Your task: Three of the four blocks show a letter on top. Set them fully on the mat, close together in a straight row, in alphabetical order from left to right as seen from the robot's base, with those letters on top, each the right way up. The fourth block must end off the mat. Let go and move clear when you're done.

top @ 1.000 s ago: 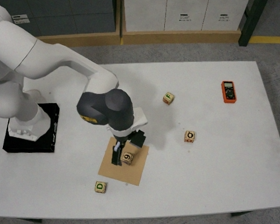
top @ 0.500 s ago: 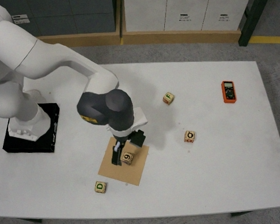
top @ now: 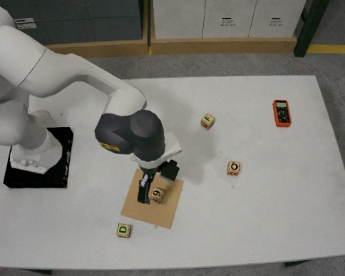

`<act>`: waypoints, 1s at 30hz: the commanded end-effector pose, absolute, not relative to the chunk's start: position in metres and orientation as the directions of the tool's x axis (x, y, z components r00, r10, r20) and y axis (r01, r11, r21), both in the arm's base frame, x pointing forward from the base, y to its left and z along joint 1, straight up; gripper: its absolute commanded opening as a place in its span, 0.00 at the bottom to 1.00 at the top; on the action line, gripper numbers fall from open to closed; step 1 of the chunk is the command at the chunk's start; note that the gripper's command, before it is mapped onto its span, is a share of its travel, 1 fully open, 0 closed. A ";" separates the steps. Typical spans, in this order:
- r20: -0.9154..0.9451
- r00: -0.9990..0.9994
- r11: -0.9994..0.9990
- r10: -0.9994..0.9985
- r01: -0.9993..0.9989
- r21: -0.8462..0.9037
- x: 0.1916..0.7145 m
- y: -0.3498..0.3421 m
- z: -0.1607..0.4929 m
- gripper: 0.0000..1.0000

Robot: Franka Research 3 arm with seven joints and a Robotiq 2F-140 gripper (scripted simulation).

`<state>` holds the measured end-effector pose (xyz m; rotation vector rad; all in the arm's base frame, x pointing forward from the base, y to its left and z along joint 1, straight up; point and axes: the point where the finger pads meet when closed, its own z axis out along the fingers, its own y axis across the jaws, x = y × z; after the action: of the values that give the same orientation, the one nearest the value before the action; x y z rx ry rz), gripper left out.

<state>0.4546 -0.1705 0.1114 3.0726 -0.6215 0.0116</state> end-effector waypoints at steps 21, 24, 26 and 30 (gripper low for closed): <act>0.007 0.709 -0.709 -0.705 -0.705 0.000 0.446 -0.185 0.109 1.00; 0.007 0.680 -0.680 -0.733 -0.733 -0.001 0.445 -0.186 0.109 1.00; 0.007 0.659 -0.659 -0.752 -0.752 -0.001 0.445 -0.187 0.108 1.00; 0.007 0.638 -0.638 -0.770 -0.770 -0.001 0.444 -0.188 0.108 1.00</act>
<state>0.4437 -0.1871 0.1080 2.9128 -1.1908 0.0026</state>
